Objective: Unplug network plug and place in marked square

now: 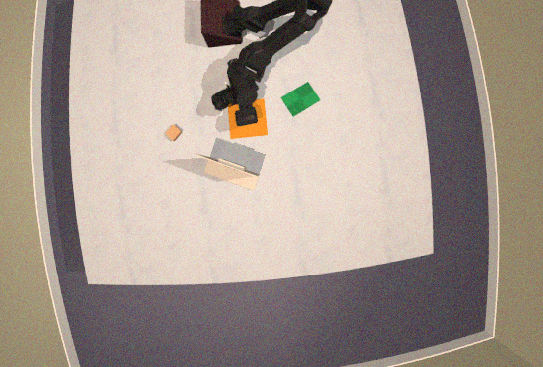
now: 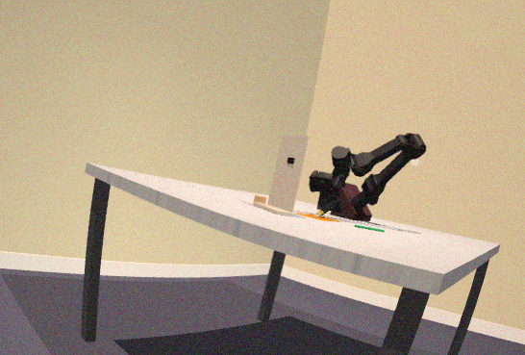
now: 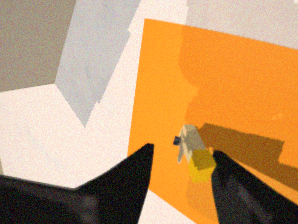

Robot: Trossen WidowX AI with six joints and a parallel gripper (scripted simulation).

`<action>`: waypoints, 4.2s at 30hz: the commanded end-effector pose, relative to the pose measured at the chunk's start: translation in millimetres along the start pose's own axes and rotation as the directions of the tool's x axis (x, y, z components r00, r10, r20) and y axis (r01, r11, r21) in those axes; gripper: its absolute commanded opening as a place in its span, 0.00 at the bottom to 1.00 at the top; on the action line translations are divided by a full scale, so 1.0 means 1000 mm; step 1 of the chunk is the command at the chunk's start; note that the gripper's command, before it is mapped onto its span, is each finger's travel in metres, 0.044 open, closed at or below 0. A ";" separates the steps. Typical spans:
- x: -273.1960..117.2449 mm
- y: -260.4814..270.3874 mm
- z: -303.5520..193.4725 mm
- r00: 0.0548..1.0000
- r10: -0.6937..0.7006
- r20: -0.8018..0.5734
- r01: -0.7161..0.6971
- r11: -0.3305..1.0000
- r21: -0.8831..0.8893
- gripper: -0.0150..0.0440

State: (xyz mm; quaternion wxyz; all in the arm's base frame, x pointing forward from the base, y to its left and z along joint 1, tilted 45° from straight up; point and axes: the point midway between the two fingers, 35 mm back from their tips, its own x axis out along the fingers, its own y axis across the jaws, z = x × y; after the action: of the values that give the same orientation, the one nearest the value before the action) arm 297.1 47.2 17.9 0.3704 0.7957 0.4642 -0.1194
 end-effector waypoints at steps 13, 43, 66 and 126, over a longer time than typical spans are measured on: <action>-0.018 0.001 0.001 1.000 -0.001 0.002 0.001 1.000 -0.002 0.52; -0.046 0.017 0.006 1.000 -0.007 0.011 0.007 1.000 -0.003 0.52; -0.070 0.033 0.006 1.000 -0.008 0.012 0.008 1.000 -0.003 0.52; -0.175 0.101 0.003 1.000 -0.004 0.010 0.004 1.000 0.000 0.52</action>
State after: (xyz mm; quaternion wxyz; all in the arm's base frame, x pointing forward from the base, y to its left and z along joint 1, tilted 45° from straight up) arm 286.9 -92.9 149.8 0.3715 0.7931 0.4655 -0.1277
